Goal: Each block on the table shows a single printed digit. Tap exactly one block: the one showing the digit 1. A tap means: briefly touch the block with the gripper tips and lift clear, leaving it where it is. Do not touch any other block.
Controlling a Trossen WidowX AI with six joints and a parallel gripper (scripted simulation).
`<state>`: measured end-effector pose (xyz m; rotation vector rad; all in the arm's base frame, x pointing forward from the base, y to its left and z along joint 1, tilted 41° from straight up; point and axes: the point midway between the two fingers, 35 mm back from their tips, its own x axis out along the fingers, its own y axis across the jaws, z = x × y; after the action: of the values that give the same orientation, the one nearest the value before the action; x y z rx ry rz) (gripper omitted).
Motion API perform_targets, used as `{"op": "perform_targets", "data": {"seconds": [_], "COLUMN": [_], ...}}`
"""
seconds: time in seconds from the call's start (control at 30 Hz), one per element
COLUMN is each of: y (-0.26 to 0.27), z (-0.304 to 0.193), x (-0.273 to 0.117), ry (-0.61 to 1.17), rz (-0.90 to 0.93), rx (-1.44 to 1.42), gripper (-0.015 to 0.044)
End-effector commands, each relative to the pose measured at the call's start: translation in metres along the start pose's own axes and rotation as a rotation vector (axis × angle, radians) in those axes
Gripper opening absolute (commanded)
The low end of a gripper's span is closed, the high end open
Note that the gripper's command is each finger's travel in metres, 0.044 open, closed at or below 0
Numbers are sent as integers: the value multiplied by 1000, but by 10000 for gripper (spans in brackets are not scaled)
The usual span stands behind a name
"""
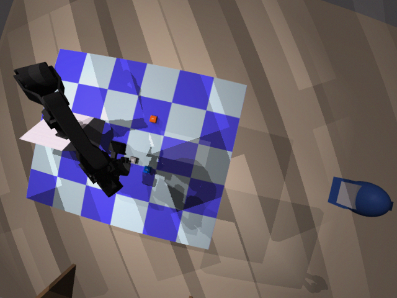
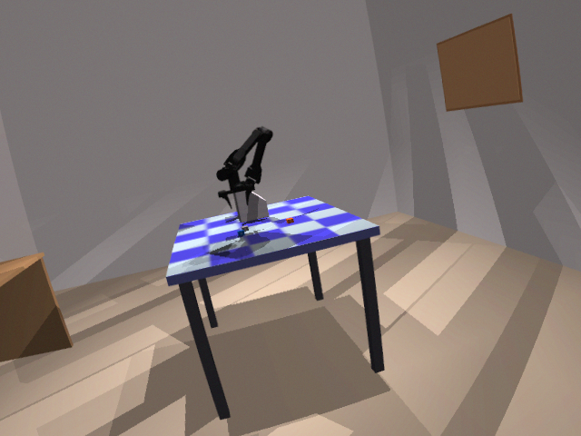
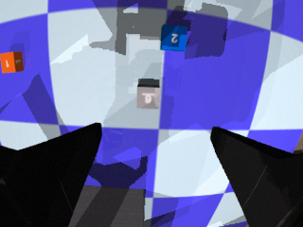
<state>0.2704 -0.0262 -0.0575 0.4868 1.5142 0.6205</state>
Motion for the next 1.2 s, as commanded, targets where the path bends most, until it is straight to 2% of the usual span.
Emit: {"op": "perform_targets", "data": {"seconds": [0.0, 0.2, 0.3, 0.57, 0.83, 1.17], "y": [0, 1, 18, 133, 241, 247], "z": [0, 1, 11, 52, 54, 53], "x": [-1, -1, -1, 1, -1, -1], "ry": [-2, -2, 7, 13, -5, -5], "rz": [-6, -7, -18, -44, 3, 6], "rx": [-8, -9, -15, -31, -11, -10], "gripper": [400, 400, 400, 400, 400, 400]}}
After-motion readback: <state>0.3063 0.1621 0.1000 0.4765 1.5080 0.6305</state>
